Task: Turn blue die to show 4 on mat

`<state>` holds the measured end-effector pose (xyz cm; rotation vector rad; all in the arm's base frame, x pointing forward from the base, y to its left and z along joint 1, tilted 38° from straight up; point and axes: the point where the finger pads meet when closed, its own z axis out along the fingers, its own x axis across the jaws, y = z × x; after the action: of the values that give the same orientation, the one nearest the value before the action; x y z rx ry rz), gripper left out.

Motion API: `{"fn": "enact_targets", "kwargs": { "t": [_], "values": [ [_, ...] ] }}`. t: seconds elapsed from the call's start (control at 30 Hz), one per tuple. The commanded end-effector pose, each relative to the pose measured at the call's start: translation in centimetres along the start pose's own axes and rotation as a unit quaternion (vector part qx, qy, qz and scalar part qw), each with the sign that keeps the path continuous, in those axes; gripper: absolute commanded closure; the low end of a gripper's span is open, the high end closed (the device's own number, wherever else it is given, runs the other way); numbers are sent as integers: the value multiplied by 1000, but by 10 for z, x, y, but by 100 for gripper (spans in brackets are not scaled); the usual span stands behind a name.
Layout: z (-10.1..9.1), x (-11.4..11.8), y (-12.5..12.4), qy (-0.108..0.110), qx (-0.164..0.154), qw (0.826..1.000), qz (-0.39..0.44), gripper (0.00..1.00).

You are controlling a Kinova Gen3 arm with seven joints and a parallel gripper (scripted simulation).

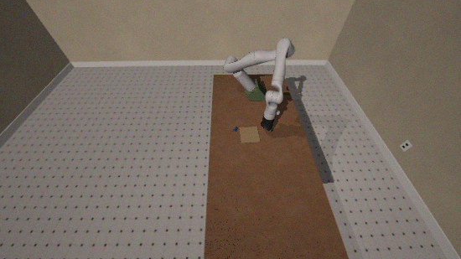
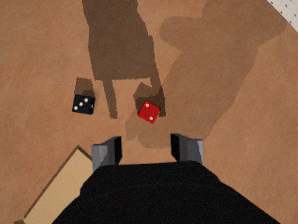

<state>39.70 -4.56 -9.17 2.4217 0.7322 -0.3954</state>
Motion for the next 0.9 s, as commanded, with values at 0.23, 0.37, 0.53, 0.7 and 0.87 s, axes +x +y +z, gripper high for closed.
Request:
{"fn": "enact_targets", "kwargs": {
  "t": [0.23, 0.37, 0.53, 0.7, 0.87],
  "values": [
    [-1, 1, 0, 1, 0, 1000, 0, 0],
    [-1, 1, 0, 1, 0, 1000, 0, 0],
    [-1, 1, 0, 1, 0, 1000, 0, 0],
    [-1, 1, 0, 1, 0, 1000, 0, 0],
    [-17, 1, 0, 1, 0, 1000, 0, 0]
  ]
}}
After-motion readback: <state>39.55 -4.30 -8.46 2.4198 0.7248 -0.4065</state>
